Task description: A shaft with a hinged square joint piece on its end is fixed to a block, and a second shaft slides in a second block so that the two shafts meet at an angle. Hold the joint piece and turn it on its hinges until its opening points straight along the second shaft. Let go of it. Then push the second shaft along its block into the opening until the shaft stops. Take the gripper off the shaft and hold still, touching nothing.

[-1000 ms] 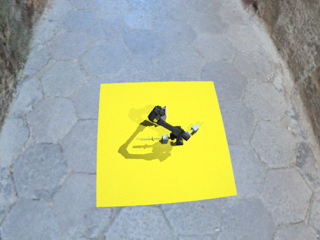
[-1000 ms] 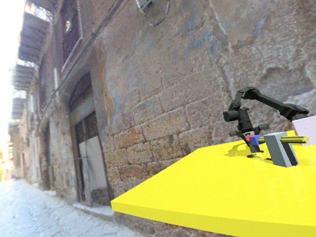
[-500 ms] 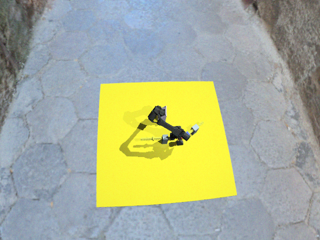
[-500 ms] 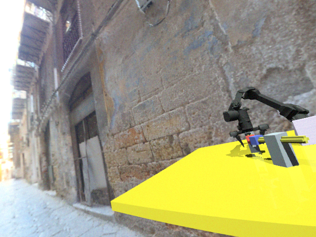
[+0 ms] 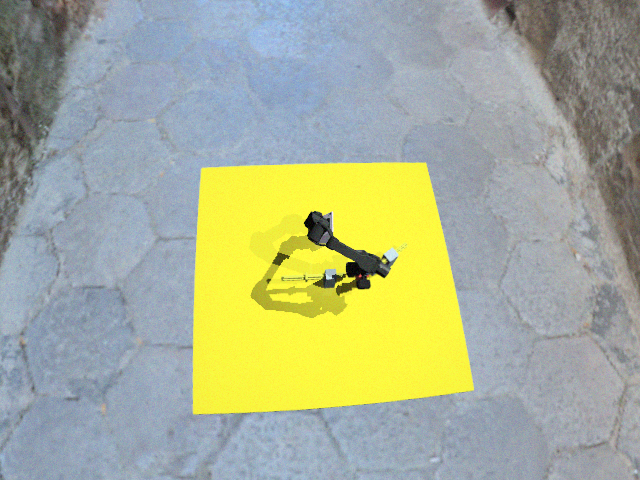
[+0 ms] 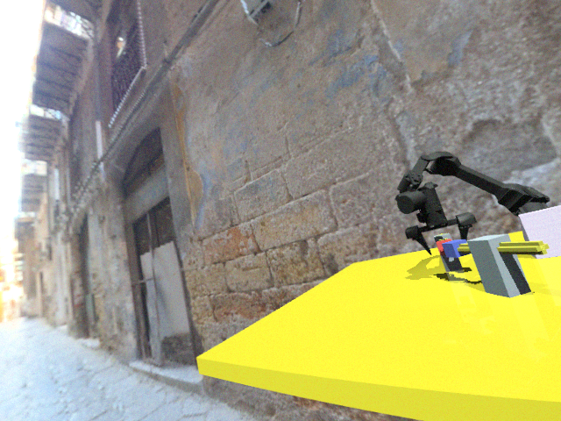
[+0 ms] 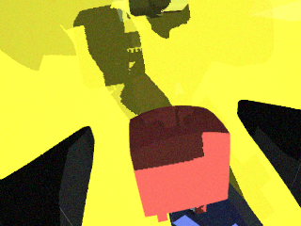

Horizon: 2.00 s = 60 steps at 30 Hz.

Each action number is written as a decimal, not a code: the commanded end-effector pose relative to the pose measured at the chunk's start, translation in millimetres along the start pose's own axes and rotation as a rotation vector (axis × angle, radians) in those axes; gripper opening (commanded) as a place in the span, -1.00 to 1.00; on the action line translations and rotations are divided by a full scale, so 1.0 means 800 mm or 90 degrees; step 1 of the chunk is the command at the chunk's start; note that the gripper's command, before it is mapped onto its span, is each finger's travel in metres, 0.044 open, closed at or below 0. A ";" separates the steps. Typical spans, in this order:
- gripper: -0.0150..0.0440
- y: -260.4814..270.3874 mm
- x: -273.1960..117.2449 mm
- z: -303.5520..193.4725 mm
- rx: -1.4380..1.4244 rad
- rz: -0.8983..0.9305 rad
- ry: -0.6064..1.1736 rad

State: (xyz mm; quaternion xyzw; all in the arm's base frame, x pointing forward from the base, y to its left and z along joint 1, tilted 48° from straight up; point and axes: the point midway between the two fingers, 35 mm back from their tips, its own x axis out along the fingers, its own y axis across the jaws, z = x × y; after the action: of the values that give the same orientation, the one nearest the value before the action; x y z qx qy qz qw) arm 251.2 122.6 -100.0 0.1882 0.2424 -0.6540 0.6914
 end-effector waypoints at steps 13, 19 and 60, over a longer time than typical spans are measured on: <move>1.00 0.003 -0.031 0.001 -0.113 0.008 -0.032; 1.00 0.005 -0.054 0.003 -0.240 0.010 -0.016; 1.00 -0.006 -0.173 0.029 -0.891 0.070 0.049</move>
State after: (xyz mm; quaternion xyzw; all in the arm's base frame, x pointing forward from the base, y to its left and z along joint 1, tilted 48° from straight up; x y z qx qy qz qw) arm 244.7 221.9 -2.4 -0.2764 0.6211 -0.2971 0.6705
